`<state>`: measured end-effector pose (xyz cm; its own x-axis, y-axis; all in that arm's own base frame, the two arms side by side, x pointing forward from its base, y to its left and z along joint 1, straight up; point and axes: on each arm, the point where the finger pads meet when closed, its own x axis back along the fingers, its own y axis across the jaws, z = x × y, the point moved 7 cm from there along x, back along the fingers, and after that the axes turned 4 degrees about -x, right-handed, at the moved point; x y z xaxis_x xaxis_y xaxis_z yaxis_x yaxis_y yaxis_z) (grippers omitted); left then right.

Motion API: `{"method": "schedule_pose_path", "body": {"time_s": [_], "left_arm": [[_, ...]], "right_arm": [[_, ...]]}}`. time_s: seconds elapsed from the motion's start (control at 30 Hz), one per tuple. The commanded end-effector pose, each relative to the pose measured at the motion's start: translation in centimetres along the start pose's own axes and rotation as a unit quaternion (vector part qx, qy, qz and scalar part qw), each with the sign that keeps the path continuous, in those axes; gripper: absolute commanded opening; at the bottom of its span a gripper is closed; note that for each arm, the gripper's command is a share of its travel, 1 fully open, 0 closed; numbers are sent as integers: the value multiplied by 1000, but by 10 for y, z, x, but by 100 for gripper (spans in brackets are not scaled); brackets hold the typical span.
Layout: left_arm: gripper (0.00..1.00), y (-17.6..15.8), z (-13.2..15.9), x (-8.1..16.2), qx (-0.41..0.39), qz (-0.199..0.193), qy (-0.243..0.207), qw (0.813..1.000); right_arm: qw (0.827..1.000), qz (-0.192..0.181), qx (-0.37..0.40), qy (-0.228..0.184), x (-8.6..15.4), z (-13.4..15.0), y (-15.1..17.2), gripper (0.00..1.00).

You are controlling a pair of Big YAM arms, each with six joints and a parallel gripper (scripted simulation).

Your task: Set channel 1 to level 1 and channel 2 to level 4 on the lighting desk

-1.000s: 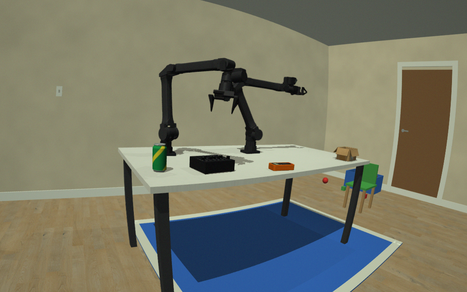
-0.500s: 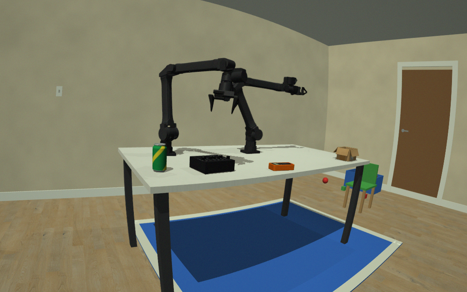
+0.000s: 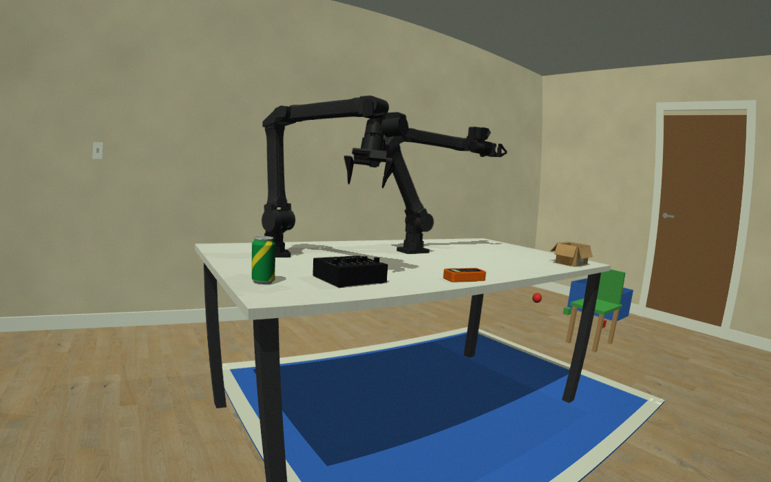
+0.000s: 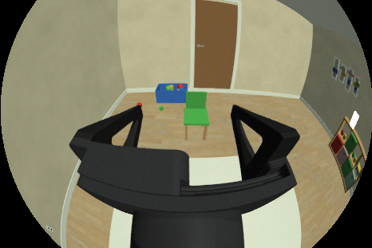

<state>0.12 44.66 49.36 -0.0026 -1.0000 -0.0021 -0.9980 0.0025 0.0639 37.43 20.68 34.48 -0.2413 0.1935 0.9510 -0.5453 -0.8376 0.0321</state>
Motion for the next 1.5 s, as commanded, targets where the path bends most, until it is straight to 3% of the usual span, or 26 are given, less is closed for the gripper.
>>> {"method": "schedule_pose_path", "body": {"time_s": [0.0,0.4,0.6,0.8,0.87,0.9,1.13,1.37,1.43,1.47], "left_arm": [[100,5,-33,-6,-9,-7,-35,999],[100,5,-33,-6,-9,-7,-35,999],[100,5,-33,-6,-9,-7,-35,999],[100,5,-33,-6,-9,-7,-35,999],[100,5,-33,-6,-9,-7,-35,999],[100,5,-33,-6,-9,-7,-35,999],[100,5,-33,-6,-9,-7,-35,999],[100,5,-33,-6,-9,-7,-35,999],[100,5,-33,-6,-9,-7,-35,999],[100,5,-33,-6,-9,-7,-35,999]], "right_arm": [[1000,13,4,5,9,1,-2,100],[999,7,-31,0,1,2,0,100],[994,2,-105,-8,-7,5,0,100],[972,-7,-235,-20,-17,5,0,100],[972,-7,-235,-20,-17,5,0,100],[965,5,-261,-18,-5,6,-3,100],[898,-18,-439,-35,-29,6,5,100],[812,-28,-581,-48,-34,12,7,100],[812,-28,-581,-48,-34,12,7,100],[776,-38,-628,-49,-45,7,11,100]]}}
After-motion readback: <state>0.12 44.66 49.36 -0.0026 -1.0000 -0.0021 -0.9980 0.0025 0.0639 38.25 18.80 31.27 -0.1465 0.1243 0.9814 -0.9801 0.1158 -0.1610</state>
